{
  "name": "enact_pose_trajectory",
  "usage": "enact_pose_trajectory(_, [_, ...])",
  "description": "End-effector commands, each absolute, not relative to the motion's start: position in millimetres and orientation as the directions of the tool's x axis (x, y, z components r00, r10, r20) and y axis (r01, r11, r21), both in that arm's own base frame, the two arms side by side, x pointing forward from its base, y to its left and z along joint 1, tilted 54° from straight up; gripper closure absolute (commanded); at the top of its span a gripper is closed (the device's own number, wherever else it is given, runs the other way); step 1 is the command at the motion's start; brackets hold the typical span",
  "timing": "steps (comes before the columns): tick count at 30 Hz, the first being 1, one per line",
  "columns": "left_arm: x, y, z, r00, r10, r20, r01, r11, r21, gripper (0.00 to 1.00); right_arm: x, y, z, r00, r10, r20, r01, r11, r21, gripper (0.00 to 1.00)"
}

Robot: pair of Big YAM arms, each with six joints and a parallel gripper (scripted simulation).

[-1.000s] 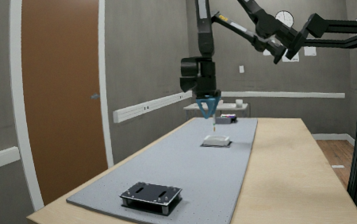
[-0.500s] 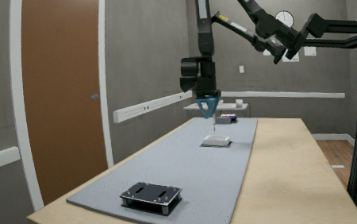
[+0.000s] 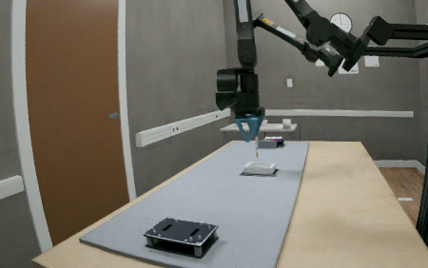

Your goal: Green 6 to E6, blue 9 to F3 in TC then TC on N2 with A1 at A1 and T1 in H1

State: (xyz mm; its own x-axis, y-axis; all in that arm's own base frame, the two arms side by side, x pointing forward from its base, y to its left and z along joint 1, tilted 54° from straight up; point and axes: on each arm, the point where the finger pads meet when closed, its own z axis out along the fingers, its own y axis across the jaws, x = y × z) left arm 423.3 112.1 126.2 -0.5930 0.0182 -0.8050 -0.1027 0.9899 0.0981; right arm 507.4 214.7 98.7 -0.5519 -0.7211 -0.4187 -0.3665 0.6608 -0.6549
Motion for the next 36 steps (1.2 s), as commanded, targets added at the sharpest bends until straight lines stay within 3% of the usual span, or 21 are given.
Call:
enact_pose_trajectory(1, [423.0,111.9,126.6,-0.592,0.023,-0.806,-0.099,0.99,0.101,0.0,508.9,204.3,80.0,-0.571,-0.728,-0.38,-0.383,0.645,-0.661,0.91])
enact_pose_trajectory(36, [423.0,111.9,126.6,-0.592,0.023,-0.806,-0.099,0.99,0.101,0.0,521.0,207.3,82.5,-0.562,-0.723,-0.402,-0.373,0.655,-0.657,0.91])
